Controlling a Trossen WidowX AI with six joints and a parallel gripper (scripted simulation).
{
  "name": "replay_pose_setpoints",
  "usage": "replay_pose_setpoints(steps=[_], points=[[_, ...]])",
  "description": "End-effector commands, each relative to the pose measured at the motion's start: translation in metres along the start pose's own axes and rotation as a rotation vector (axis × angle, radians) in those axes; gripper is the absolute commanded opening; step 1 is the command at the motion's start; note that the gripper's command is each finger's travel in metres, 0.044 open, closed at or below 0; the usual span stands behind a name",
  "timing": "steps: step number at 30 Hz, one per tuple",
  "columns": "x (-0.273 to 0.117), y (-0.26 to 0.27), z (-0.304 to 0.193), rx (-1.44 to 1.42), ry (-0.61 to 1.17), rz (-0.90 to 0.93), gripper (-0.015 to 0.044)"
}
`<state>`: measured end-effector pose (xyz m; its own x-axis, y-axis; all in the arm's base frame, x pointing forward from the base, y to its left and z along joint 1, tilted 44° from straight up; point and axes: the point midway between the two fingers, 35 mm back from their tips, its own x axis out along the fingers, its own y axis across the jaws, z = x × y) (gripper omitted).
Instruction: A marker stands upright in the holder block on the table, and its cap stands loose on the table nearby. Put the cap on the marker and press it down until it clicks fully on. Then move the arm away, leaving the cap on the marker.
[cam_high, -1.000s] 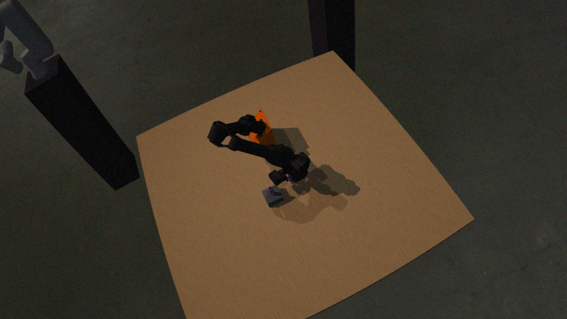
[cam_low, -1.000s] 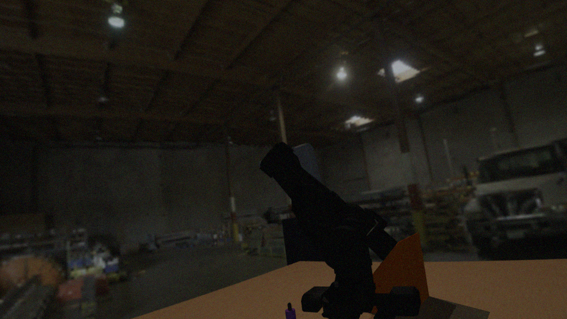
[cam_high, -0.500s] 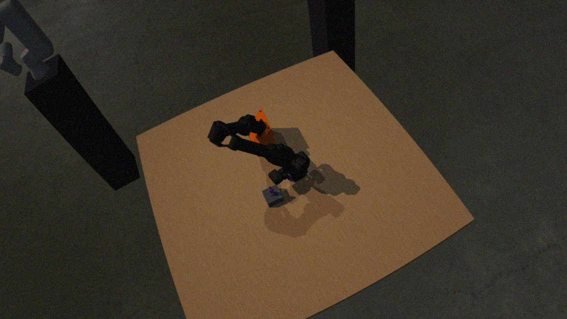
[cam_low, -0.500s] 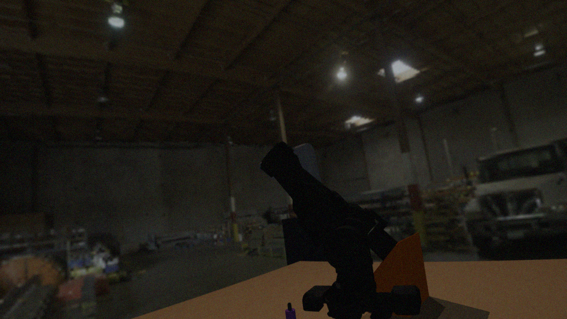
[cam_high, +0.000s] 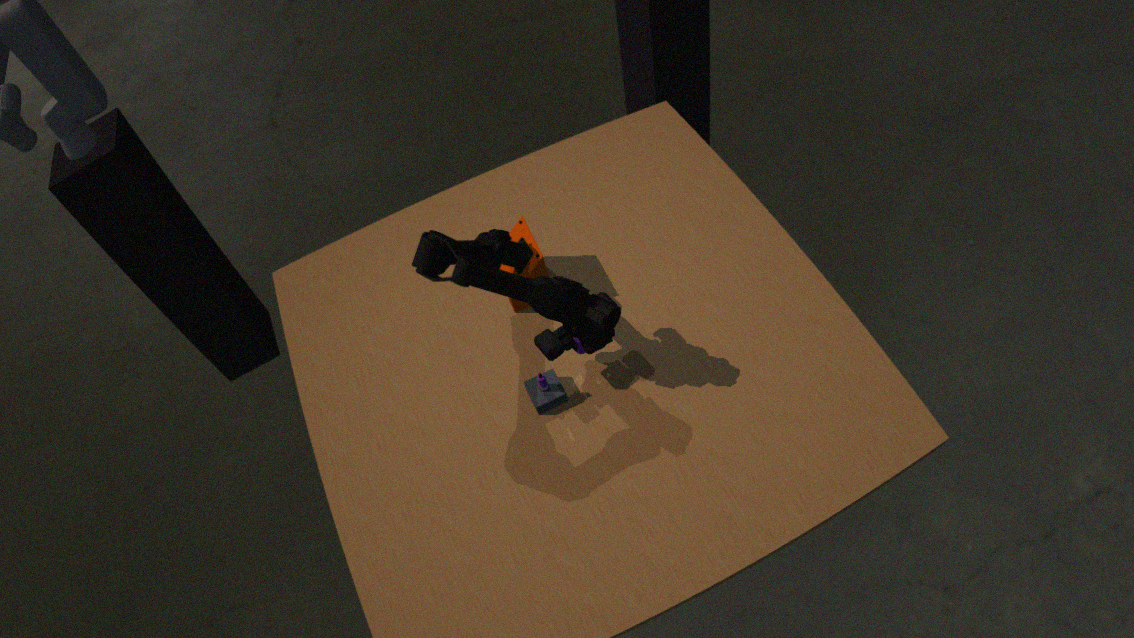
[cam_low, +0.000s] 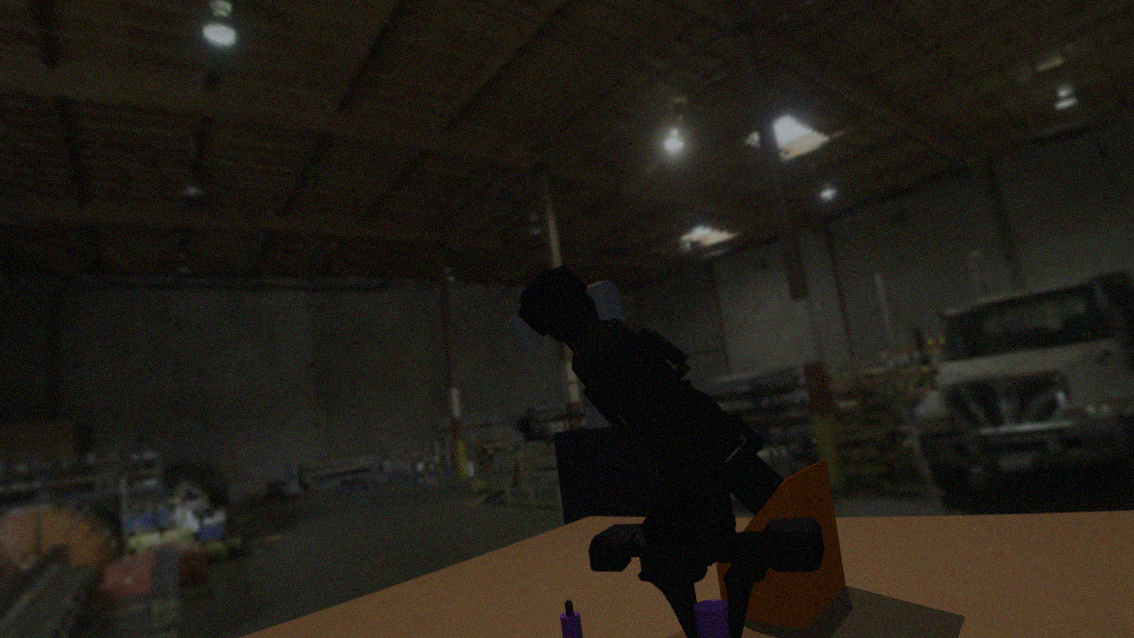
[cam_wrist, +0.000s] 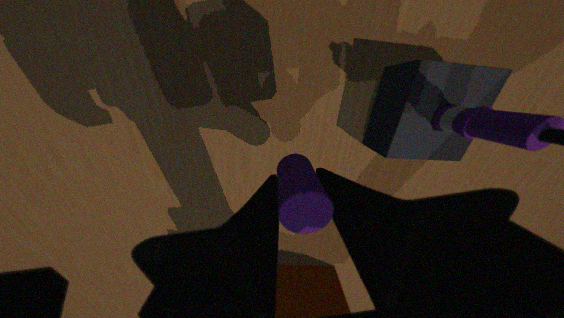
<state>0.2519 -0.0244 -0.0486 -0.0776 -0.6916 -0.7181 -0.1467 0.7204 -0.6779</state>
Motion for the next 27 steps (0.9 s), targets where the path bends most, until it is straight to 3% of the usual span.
replay_pose_setpoints(steps=[1, 8, 27], points=[[-0.012, -0.001, 0.002, 0.01, -0.005, 0.005, 0.0], [-0.023, -0.006, 0.004, 0.01, -0.005, 0.005, 0.0], [-0.064, -0.09, 0.025, 0.011, -0.006, 0.004, 0.0]])
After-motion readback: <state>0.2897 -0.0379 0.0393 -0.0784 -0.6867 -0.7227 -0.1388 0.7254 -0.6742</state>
